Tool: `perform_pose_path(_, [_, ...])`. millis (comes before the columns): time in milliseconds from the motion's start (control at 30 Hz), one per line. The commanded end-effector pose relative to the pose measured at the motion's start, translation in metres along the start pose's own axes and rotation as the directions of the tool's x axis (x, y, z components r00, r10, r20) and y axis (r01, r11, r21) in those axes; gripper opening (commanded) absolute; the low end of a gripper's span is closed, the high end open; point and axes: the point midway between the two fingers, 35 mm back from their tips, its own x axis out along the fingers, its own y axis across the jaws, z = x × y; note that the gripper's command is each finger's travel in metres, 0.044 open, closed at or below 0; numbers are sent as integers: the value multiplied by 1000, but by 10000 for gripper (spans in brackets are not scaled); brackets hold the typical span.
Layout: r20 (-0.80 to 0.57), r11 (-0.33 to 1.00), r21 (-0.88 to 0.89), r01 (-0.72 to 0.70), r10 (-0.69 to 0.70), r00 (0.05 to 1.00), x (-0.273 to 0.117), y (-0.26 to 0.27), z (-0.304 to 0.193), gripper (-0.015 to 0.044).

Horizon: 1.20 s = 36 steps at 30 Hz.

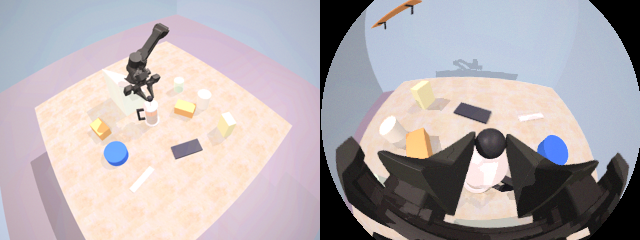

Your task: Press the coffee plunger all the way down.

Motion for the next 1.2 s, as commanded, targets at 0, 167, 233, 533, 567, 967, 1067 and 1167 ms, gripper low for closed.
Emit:
perform_pose_path(0, [-36,999,41,5,-4,999,7,0,-21,126])
perform_pose_path(167, [-32,999,43,2,-1,999,13,2,-24,126])
perform_pose_path(233, [-31,999,43,1,0,1000,15,2,-23,126])
perform_pose_path(533, [-31,999,42,0,1,1000,19,1,-19,126])
perform_pose_path(567, [-31,999,42,0,1,1000,19,0,-19,126])
perform_pose_path(967, [-31,999,42,0,2,1000,21,-1,-18,126])
perform_pose_path(1067, [-31,999,42,0,2,1000,21,-1,-18,126])
perform_pose_path(1167, [-31,999,42,0,2,1000,21,-1,-18,126])
